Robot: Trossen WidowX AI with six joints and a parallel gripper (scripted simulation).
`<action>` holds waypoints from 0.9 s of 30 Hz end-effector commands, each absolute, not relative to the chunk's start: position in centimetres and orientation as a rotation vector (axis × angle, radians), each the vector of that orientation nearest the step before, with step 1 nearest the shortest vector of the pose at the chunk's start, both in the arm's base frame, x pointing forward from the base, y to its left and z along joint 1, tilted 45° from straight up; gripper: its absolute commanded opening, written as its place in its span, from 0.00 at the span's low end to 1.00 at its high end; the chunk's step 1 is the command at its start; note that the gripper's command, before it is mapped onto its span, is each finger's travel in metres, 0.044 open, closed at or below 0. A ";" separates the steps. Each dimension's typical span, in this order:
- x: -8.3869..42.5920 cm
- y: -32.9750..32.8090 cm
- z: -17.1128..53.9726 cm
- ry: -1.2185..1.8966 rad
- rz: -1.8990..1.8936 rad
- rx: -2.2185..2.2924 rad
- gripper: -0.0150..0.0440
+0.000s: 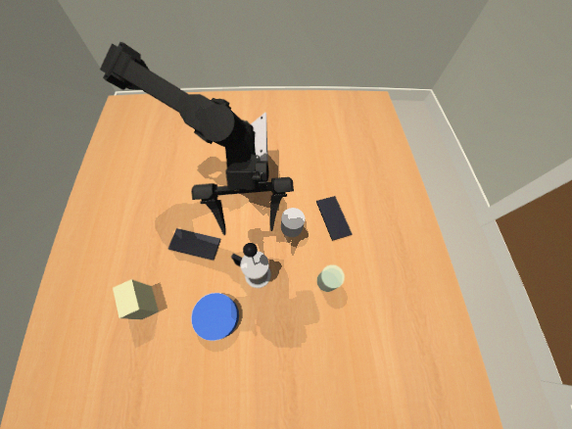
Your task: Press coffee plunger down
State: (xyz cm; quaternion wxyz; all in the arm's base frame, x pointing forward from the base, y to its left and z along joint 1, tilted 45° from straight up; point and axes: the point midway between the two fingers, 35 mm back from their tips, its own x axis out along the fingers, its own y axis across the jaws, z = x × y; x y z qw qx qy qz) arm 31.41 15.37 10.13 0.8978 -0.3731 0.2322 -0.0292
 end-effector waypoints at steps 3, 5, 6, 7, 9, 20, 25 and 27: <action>31.8 15.0 9.7 0.485 -0.072 -0.787 1.00; 32.1 14.9 9.6 0.485 -0.072 -0.787 1.00; 32.2 14.9 9.5 0.485 -0.072 -0.787 1.00; 32.4 14.8 9.5 0.485 -0.072 -0.787 1.00; 32.7 14.8 9.3 0.485 -0.072 -0.787 1.00; 34.1 14.3 8.6 0.483 -0.072 -0.787 1.00; 34.8 14.1 8.3 0.482 -0.072 -0.788 1.00; 34.9 14.0 8.3 0.481 -0.072 -0.788 1.00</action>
